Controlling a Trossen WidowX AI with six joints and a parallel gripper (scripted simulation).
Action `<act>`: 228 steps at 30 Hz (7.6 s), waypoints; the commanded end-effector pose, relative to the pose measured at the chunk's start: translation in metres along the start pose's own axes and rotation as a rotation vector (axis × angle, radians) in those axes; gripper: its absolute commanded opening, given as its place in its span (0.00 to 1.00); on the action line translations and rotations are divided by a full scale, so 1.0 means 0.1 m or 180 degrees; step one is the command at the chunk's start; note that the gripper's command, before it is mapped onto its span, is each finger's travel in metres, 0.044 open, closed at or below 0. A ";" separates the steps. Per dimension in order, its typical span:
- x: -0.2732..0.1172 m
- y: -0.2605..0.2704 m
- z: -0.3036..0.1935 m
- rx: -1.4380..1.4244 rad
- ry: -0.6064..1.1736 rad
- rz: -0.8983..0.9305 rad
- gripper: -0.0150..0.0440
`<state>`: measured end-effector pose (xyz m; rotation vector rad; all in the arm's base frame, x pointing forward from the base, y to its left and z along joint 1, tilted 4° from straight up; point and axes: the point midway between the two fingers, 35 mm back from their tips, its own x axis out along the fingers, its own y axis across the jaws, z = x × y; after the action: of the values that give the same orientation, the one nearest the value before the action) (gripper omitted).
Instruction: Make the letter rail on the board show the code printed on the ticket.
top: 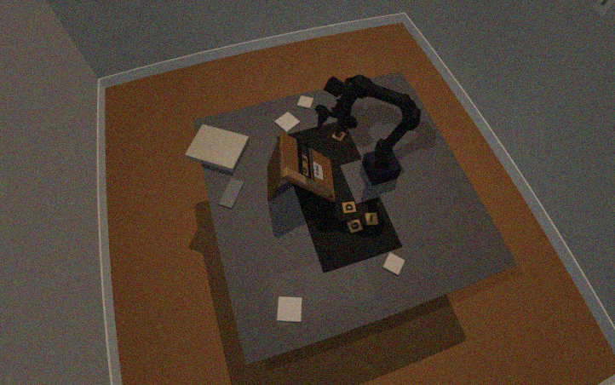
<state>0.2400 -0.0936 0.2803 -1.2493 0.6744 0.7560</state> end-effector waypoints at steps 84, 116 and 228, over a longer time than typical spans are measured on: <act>2.96 2.36 2.41 0.4538 0.1978 0.0877 0.83; 3.11 2.47 2.36 0.4538 0.1979 0.0877 0.77; 2.54 0.75 2.15 0.5435 0.0425 0.1122 0.25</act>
<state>0.3243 0.1710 0.0577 0.3684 1.2946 0.1115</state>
